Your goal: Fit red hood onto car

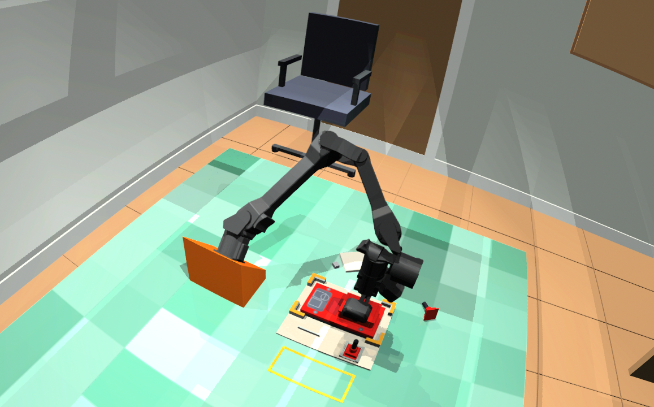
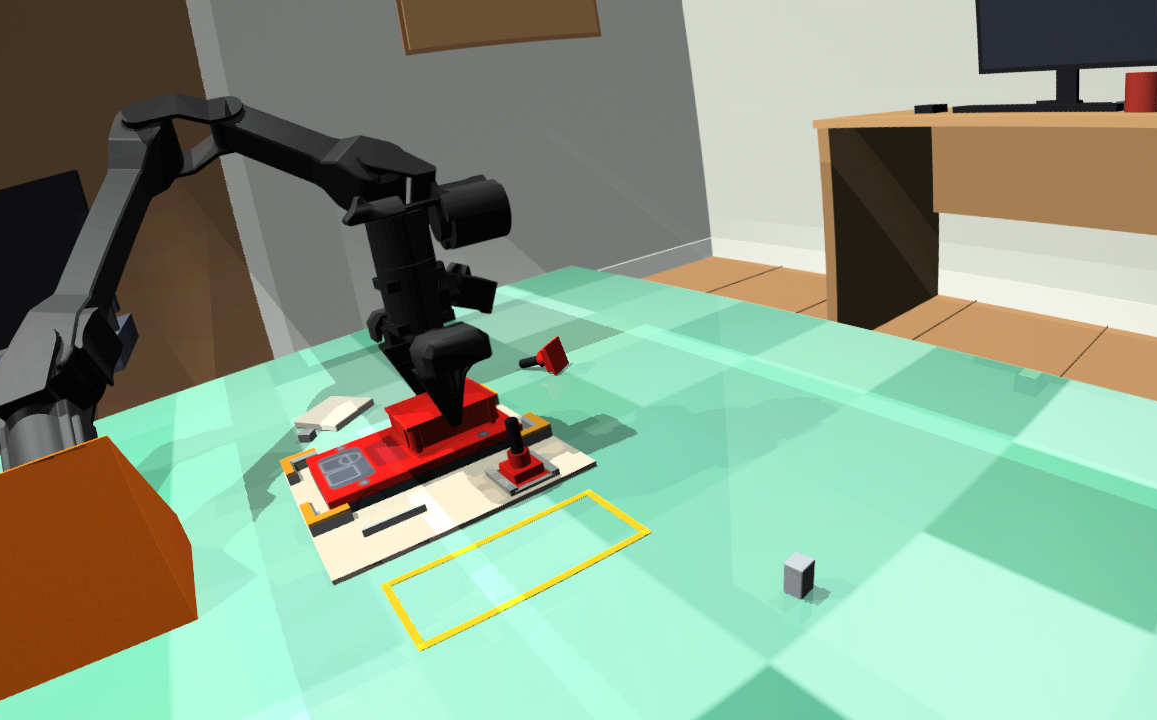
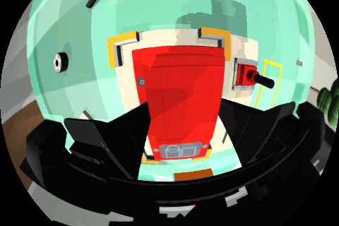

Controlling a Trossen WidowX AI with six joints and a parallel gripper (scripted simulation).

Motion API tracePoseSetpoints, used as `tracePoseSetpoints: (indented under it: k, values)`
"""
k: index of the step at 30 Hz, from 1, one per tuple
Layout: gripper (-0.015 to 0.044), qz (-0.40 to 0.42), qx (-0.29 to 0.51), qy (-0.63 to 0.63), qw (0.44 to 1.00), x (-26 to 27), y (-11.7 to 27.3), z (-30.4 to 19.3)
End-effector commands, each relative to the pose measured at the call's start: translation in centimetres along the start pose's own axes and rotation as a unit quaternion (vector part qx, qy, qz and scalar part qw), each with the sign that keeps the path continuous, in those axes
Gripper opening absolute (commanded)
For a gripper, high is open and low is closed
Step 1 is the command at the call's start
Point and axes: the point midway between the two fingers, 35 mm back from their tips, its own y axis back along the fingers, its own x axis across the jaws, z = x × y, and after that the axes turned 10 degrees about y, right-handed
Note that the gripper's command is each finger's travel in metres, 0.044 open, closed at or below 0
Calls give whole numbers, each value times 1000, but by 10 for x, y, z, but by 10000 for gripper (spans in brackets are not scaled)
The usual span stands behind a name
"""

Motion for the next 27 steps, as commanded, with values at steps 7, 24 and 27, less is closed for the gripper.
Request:
tracePoseSetpoints:
  k: [7, 24, 27]
  values:
    - [0, 0, 0, 0, 1000, 0, 0, 0]
    - [440, 0, 0, 0, 1000, 0, -1, 0]
    - [440, 0, 0, 0, 1000, 0, 2, 0]
